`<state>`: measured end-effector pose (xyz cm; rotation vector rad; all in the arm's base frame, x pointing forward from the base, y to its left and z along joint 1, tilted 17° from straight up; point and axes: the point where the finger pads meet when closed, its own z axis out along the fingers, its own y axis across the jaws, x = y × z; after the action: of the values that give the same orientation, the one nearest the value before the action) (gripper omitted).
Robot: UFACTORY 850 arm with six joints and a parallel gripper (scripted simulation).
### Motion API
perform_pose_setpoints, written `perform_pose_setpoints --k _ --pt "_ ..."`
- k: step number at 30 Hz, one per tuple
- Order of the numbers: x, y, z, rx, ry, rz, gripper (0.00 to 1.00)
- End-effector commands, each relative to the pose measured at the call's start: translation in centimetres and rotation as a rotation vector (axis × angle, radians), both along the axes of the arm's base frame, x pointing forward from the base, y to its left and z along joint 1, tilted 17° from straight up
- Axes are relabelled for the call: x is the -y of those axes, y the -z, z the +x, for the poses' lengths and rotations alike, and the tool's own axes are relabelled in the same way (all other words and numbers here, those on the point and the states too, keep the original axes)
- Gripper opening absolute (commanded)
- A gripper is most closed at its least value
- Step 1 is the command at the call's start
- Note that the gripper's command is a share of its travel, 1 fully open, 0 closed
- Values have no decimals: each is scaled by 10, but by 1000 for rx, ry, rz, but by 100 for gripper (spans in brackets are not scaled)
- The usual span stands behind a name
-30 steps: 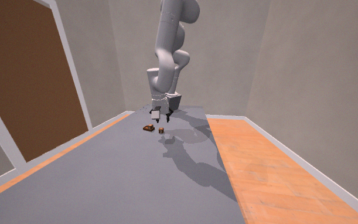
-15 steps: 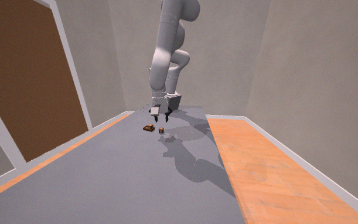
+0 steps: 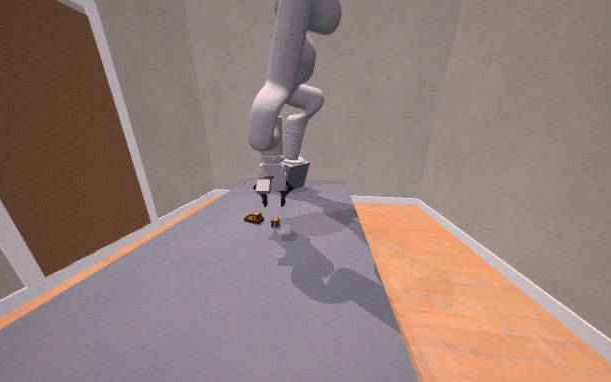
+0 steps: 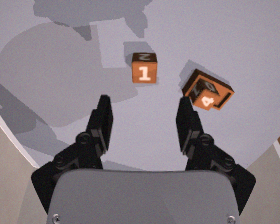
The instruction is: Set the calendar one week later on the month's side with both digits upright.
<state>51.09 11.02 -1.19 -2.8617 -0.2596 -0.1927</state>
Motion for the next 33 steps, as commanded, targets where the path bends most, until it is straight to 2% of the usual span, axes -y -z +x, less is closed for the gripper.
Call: perform_pose_setpoints --k 1,28,29,33 --pt "0 -1 0 8 1 1 100" --pt "0 -1 0 8 1 1 100" --pt "0 -1 0 8 1 1 47" --pt "0 -1 0 8 1 1 47"
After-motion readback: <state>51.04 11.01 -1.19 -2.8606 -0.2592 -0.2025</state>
